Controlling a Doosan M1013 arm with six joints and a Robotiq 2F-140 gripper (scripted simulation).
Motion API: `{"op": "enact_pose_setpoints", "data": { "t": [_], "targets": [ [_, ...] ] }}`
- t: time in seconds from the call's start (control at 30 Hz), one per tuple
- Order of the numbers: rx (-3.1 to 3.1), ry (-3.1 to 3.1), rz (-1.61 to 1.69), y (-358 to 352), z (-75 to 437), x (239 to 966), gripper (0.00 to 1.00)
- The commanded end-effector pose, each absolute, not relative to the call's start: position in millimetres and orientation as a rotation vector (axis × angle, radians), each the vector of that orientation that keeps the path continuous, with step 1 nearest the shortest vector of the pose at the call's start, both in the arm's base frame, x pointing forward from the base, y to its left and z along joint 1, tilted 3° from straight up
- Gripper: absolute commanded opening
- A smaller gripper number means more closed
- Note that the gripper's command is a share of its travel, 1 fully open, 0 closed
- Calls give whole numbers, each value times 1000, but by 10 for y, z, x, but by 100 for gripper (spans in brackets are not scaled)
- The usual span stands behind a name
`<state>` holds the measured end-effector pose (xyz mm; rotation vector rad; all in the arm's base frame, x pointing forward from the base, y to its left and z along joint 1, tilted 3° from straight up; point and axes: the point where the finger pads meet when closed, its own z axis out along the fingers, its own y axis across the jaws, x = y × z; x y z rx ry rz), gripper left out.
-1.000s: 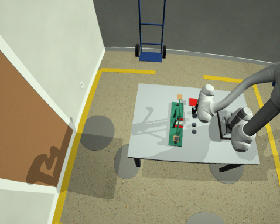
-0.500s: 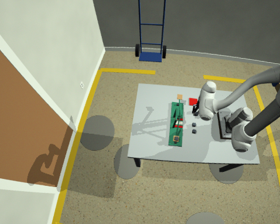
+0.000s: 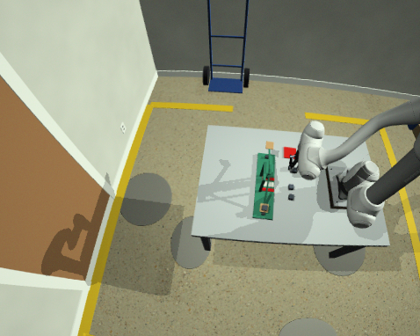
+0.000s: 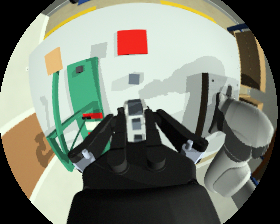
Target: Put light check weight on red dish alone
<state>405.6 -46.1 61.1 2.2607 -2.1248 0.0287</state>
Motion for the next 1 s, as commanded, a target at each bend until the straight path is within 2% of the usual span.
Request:
{"op": "enact_pose_setpoints", "data": {
  "t": [0.0, 0.13, 0.5, 0.8, 0.97],
  "targets": [
    [2222, -2164, 31, -585, 760, 4061, 24],
    [2222, -2164, 31, -750, 955, 4066, 24],
    [2222, -2164, 31, -1615, 1976, 4095, 24],
    [2222, -2164, 31, -1712, 2091, 4117, 24],
    [2222, -2164, 31, -1731, 2116, 5099, 24]
  ]
}}
